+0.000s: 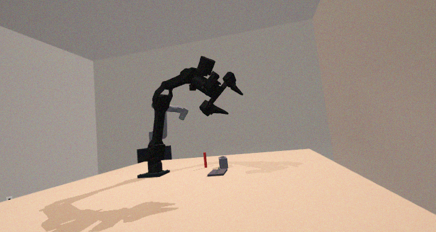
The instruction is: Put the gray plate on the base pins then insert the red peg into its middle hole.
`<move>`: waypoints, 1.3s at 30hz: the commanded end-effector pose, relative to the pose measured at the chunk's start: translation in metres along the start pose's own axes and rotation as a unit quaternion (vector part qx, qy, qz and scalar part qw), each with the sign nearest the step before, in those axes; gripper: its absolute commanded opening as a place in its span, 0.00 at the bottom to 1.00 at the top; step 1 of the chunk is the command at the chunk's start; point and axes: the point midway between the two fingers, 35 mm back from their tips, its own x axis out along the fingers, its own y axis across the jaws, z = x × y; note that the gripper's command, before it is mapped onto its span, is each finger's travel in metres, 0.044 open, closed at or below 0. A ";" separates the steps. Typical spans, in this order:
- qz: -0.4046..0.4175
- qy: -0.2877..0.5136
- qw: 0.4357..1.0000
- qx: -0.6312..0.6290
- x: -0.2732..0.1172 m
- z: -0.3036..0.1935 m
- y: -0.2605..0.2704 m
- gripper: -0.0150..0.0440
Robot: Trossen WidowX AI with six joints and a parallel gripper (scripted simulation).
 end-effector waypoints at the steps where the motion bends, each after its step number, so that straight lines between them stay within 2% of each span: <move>1: -0.062 0.074 0.995 0.021 0.010 -0.074 -0.005 1.00; 10: -0.202 0.182 0.962 0.020 -0.010 -0.212 -0.024 1.00; 19: -0.371 0.226 0.900 -0.033 -0.078 -0.326 -0.068 1.00; 31: -0.390 0.225 0.892 -0.042 -0.088 -0.338 -0.076 1.00; 39: -0.390 0.226 0.892 -0.042 -0.051 -0.361 -0.121 1.00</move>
